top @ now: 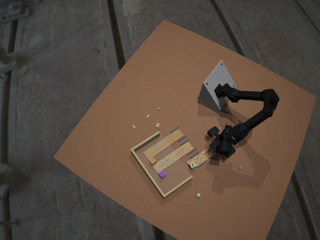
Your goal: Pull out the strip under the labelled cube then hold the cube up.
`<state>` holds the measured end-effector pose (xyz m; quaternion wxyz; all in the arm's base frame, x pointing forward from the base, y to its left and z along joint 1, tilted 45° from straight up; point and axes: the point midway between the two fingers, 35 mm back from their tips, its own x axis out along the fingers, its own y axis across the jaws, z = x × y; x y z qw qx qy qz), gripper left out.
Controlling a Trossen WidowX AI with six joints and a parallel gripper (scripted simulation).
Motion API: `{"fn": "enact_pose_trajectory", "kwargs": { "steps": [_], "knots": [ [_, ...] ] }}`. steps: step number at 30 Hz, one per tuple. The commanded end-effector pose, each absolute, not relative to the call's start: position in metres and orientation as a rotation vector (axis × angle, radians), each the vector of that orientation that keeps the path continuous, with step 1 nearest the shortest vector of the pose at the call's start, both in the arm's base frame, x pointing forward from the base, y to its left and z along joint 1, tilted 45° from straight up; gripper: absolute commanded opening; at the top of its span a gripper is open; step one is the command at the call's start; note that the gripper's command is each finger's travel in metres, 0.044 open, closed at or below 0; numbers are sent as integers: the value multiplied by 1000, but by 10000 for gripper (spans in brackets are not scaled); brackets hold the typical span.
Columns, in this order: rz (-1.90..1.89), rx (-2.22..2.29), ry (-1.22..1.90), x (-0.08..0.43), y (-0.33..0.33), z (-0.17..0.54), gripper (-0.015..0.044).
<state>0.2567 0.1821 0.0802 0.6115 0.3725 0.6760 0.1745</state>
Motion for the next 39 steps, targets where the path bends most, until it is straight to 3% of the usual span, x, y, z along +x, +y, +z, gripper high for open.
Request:
{"fn": "enact_pose_trajectory", "kwargs": {
  "steps": [1,18,34,39],
  "knots": [
    [404,853,1595,247,186,75,0],
    [402,851,1595,258,152,109,0],
    [292,955,1634,322,133,98,420],
    [292,955,1633,342,128,95,440]
  ]
}}
